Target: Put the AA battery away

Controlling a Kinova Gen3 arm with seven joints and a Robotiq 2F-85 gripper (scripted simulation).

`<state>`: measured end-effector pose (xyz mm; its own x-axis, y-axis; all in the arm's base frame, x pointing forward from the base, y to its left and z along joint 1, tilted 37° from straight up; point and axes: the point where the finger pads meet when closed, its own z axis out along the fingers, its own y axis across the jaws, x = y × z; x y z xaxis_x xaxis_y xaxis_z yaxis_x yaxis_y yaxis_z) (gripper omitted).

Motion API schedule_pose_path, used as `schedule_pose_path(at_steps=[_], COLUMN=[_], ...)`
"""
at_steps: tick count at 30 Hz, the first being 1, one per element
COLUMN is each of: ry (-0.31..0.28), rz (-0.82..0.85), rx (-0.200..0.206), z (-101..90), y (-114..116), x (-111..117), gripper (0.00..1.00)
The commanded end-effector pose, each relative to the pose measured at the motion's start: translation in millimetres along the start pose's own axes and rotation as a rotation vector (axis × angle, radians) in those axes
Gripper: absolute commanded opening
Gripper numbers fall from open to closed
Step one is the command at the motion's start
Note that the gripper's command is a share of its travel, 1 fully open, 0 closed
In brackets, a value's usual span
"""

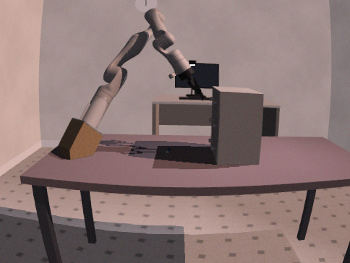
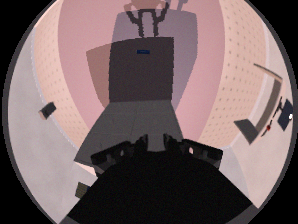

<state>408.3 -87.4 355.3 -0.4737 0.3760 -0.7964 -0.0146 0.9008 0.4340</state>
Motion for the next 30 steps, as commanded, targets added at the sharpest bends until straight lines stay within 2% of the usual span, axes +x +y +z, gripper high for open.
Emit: schedule_pose_path(at_steps=[1,30], ry=[-0.003,-0.003], rz=[0.003,0.003], rx=[-0.003,-0.003], z=[-0.4,1.7], y=[-0.1,-0.1], x=[-0.9,-4.0], gripper=[0.33,0.33])
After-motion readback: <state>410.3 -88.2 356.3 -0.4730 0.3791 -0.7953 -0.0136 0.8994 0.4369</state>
